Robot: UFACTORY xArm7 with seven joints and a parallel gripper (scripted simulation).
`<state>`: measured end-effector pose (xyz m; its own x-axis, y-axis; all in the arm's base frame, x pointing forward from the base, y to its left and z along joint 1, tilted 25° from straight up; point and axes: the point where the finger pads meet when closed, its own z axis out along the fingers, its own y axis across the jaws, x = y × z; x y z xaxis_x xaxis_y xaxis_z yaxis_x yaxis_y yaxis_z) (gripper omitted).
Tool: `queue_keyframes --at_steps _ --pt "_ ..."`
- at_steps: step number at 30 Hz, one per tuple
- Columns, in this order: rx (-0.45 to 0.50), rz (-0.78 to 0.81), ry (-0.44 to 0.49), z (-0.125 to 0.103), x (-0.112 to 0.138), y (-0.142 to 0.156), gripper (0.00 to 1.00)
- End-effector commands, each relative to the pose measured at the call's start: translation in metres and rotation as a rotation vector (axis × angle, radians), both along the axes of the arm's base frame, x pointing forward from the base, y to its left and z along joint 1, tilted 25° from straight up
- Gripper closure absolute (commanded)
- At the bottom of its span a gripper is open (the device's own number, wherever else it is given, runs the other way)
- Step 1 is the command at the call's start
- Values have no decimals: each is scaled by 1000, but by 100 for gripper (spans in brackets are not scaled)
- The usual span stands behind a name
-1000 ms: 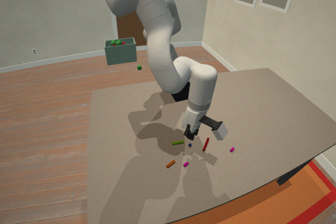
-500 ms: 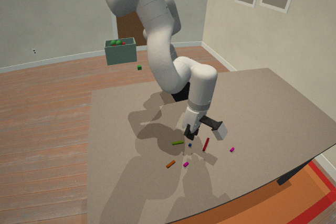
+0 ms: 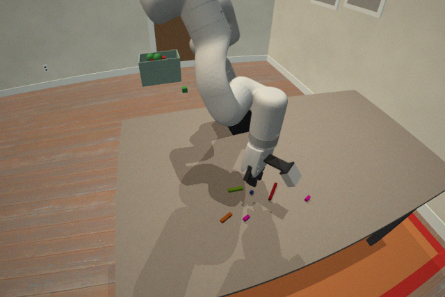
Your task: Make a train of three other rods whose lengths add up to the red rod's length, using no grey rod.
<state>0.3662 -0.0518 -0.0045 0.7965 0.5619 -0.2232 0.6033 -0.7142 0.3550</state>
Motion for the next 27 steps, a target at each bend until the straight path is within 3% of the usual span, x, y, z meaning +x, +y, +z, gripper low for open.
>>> queue_keyframes --at_steps 1,27 --pt "1 2 -3 -4 1 -1 76" --pt "1 2 -3 -35 2 -15 76"
